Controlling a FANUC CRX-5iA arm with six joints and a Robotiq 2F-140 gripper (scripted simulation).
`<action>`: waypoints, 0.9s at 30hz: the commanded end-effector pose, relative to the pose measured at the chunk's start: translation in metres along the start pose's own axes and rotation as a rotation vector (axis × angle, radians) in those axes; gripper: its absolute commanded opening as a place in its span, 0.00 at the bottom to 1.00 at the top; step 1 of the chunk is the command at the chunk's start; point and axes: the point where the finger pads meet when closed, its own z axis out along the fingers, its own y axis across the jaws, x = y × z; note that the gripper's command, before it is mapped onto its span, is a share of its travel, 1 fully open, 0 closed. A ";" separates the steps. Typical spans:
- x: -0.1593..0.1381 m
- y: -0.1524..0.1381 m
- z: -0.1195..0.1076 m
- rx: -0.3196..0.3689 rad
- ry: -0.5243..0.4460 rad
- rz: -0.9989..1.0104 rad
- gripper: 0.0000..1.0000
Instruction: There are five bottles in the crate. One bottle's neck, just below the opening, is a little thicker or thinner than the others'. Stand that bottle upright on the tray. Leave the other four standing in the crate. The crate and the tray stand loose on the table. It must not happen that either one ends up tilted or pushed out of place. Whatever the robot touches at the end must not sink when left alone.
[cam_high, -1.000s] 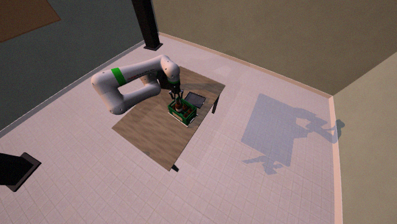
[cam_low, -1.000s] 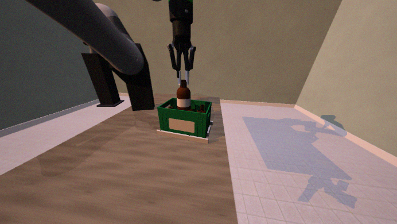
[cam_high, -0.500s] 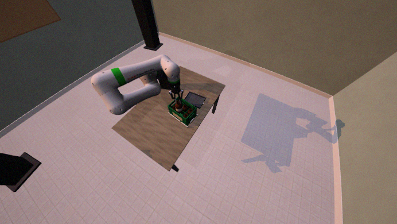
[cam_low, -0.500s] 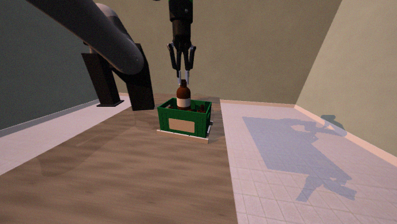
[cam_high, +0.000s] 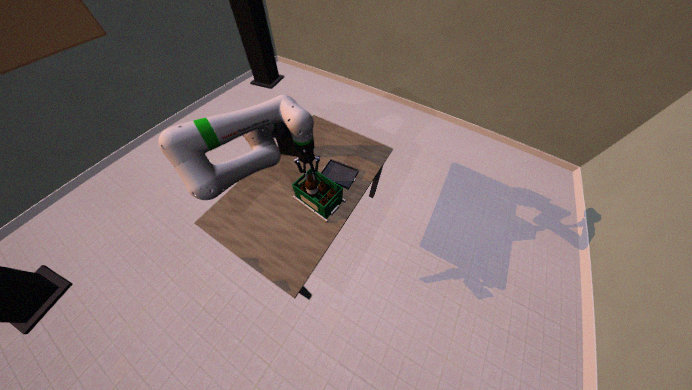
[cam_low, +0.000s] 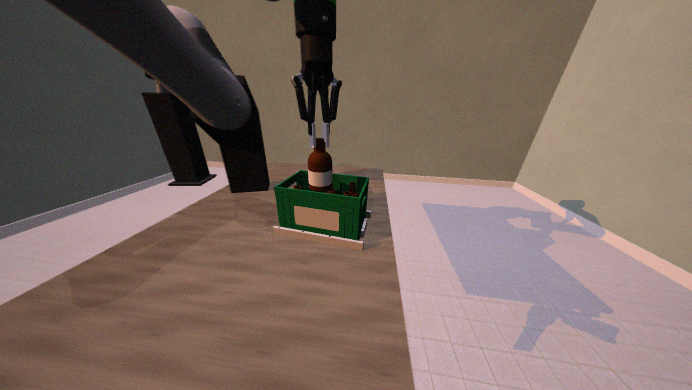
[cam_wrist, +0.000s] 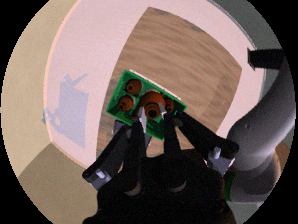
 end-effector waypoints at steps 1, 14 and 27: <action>0.000 0.000 0.000 0.001 0.001 0.000 0.10; 0.000 0.000 -0.001 0.001 0.001 0.000 0.10; 0.000 0.000 -0.008 0.001 0.001 0.000 0.10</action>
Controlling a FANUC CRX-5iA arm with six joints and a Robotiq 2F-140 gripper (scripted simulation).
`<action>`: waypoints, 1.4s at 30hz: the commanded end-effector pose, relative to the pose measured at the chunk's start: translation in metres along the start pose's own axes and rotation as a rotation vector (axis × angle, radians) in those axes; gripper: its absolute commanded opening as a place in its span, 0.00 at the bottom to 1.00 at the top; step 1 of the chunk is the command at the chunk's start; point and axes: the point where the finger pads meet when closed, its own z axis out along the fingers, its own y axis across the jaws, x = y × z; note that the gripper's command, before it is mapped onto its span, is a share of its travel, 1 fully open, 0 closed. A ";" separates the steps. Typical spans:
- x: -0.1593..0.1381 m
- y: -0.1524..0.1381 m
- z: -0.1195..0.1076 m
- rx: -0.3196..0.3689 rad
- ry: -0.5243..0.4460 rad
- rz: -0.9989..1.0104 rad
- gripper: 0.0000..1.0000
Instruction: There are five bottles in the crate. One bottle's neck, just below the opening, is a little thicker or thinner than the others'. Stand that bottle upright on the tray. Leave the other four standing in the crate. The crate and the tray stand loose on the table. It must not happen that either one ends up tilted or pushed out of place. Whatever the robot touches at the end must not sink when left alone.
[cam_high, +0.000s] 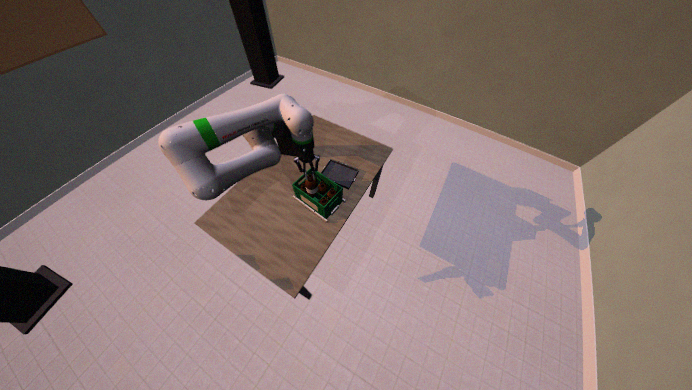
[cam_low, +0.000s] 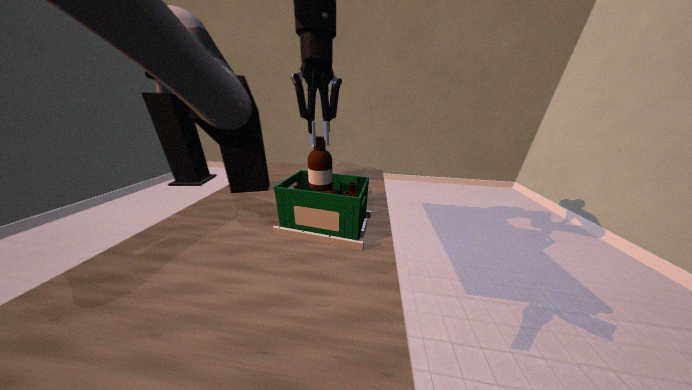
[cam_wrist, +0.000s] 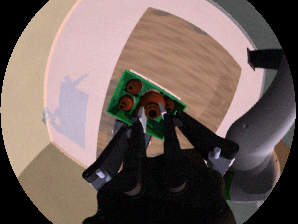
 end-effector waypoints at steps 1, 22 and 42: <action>0.000 0.000 -0.004 0.001 0.001 0.000 0.10; 0.000 0.000 -0.015 0.001 0.001 0.000 0.10; 0.000 0.000 -0.015 0.001 0.001 0.000 0.10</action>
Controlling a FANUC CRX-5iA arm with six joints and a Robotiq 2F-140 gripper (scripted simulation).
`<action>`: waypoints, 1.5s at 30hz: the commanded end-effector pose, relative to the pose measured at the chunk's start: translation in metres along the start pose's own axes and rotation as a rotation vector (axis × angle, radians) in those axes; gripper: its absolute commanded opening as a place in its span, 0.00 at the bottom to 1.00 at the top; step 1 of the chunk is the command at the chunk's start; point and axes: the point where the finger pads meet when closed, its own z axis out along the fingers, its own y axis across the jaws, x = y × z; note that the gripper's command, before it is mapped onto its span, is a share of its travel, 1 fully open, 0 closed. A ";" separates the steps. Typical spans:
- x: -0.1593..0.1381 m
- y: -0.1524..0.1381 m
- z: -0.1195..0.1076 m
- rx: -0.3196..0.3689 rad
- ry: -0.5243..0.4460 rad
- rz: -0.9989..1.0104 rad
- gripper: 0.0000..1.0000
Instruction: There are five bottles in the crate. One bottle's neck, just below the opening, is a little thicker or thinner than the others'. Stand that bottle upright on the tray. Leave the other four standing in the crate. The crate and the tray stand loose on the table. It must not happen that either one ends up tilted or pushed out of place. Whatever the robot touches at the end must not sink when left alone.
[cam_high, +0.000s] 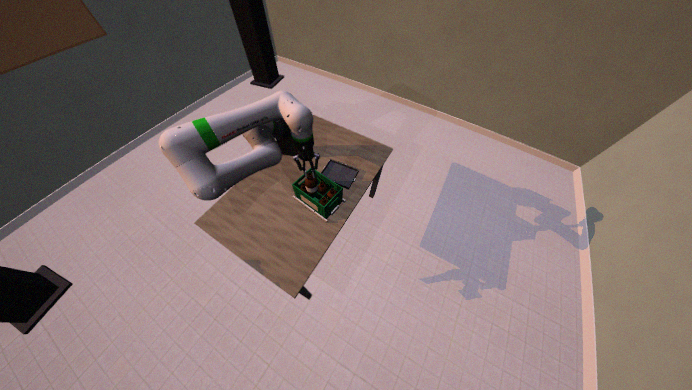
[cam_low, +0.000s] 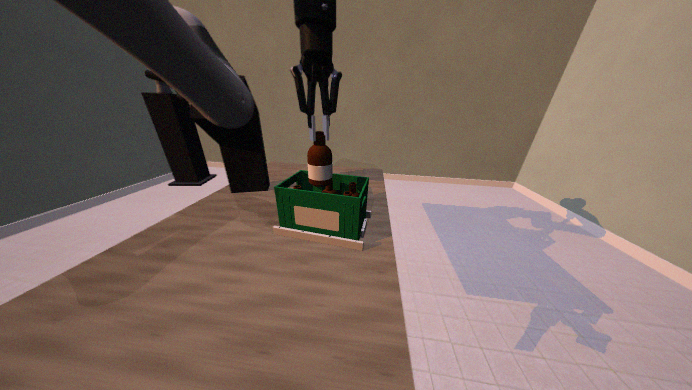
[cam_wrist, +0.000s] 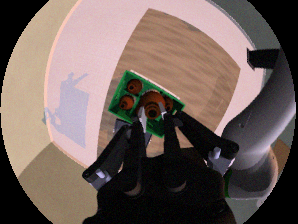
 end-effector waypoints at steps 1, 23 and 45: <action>0.000 0.000 -0.001 0.001 0.000 0.000 0.10; 0.000 -0.001 -0.001 0.001 0.000 0.000 0.10; -0.004 -0.003 -0.001 0.001 0.000 0.000 0.10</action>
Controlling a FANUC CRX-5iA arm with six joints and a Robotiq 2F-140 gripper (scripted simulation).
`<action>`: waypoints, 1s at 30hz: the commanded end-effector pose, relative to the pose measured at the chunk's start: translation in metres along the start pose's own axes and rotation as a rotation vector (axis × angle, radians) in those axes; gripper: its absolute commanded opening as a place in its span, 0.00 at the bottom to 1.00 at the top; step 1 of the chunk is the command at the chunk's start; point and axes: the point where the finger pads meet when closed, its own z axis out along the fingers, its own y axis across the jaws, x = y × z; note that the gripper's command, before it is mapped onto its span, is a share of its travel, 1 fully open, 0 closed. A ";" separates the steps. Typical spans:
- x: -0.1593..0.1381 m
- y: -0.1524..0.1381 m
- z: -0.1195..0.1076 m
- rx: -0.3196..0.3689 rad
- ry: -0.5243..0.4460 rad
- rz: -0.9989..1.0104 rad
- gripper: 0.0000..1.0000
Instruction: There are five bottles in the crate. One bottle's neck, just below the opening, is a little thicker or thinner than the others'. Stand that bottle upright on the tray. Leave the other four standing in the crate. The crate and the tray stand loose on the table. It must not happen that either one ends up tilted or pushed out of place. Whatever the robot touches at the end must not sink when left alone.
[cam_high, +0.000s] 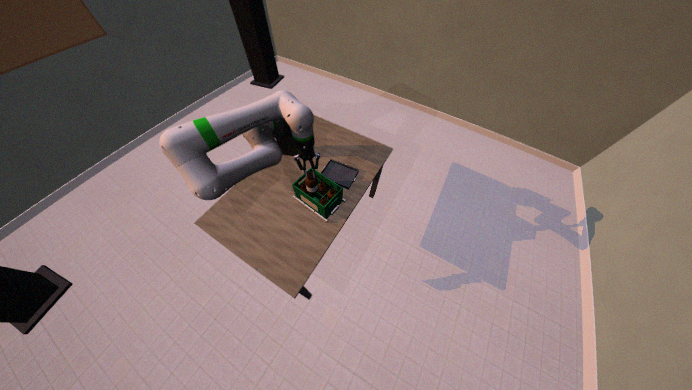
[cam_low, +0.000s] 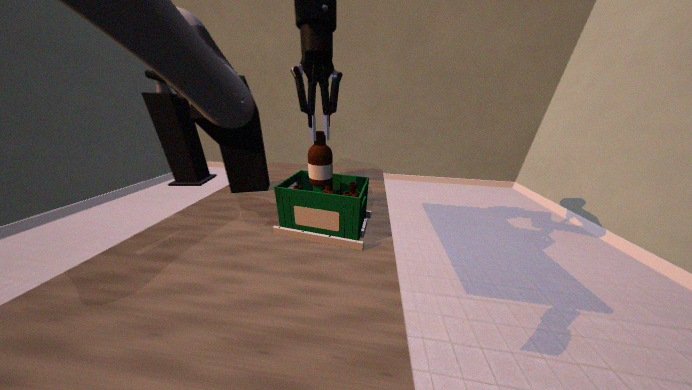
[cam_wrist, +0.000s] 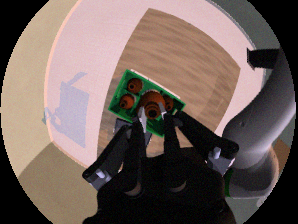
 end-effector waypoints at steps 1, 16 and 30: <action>-0.001 -0.001 -0.001 0.001 0.001 0.000 0.10; -0.008 -0.007 -0.001 0.001 0.000 0.000 0.10; -0.017 -0.015 -0.001 0.001 0.000 0.000 0.10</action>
